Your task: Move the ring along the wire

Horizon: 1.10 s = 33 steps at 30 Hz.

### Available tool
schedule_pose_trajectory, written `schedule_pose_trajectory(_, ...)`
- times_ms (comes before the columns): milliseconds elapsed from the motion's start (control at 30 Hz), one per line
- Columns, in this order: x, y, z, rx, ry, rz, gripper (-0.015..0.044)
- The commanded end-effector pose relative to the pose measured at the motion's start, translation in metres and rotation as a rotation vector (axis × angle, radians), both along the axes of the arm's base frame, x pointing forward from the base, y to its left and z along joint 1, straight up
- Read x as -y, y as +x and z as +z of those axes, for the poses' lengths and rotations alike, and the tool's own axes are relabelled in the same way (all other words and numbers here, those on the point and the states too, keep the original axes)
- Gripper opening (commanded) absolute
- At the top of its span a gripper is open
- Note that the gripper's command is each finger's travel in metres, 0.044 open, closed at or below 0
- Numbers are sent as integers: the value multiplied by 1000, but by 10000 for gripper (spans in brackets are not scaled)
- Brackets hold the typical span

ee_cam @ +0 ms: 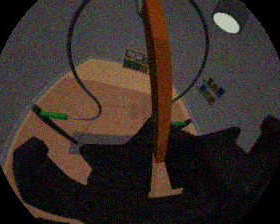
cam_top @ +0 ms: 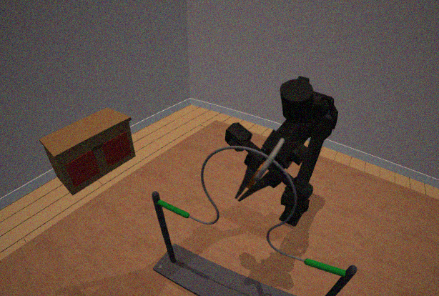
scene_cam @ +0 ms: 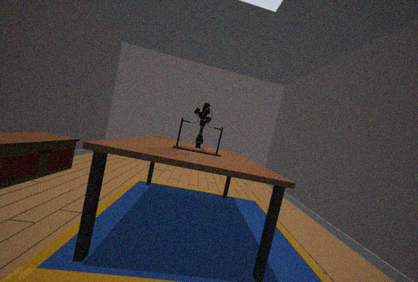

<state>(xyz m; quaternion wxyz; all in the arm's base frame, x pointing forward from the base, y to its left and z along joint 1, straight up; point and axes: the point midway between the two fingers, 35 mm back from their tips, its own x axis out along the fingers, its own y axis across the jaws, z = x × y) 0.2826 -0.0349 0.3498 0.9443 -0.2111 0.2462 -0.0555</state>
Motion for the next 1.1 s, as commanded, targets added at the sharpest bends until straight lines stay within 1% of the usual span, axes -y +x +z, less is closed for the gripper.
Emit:
schedule_pose_trajectory(0,2,-2,0,9,-58,-1,-150)
schedule_pose_trajectory(1067,16,0,11,66,-482,-4,-150)
